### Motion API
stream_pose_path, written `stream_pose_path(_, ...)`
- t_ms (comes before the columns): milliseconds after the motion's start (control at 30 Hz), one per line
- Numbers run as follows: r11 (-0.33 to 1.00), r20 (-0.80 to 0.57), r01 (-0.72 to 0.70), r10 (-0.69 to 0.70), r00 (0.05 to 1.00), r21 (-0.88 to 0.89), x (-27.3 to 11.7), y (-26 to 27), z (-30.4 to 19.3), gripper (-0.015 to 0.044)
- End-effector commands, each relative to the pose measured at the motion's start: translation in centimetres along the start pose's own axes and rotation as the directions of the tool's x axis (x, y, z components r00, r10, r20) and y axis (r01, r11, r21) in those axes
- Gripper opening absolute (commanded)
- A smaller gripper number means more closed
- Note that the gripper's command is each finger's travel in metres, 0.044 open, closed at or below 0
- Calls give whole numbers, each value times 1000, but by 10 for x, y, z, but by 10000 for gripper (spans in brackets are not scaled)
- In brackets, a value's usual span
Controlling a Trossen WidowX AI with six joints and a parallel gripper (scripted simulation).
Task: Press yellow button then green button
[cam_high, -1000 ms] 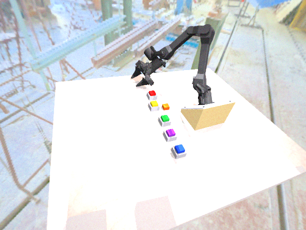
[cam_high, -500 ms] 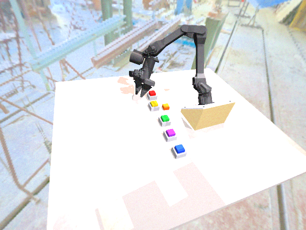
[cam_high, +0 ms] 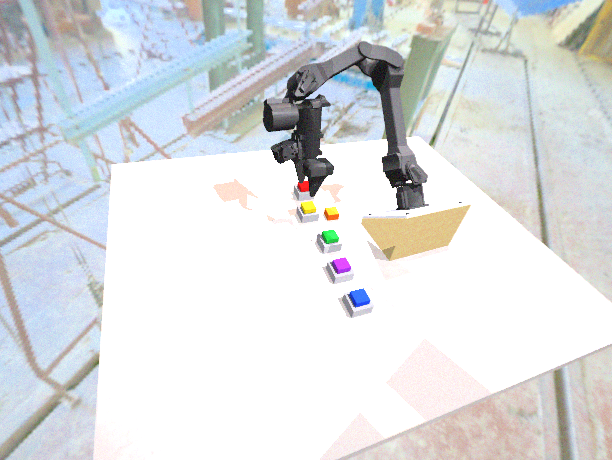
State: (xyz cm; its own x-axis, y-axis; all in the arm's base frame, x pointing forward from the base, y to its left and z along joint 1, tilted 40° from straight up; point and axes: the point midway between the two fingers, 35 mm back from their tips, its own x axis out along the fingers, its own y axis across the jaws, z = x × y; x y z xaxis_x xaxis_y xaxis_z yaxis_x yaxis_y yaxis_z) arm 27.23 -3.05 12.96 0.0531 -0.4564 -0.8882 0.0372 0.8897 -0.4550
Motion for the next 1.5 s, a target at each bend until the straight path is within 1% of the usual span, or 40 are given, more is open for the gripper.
stream_pose_path(0,989,-17,147,-147,989,-15,-20,10,-9,400)
stream_pose_path(133,975,-5,219,-219,976,-25,-30,15,-13,400)
stream_pose_path(300,975,-4,222,-222,975,-25,-31,15,-13,400)
stream_pose_path(367,975,-4,221,-221,975,-25,-23,13,-12,348)
stream_pose_path(467,975,-3,222,-222,975,-25,12,5,-12,269)
stream_pose_path(533,974,-3,224,-224,975,-24,27,1,-13,216)
stream_pose_path(767,974,-3,224,-224,975,-24,29,1,-13,32)
stream_pose_path(800,974,-3,224,-224,975,-24,29,1,-13,20)
stream_pose_path(1133,974,-3,224,-224,975,-24,29,1,-13,20)
stream_pose_path(1467,974,-3,224,-224,975,-24,44,-3,-13,20)
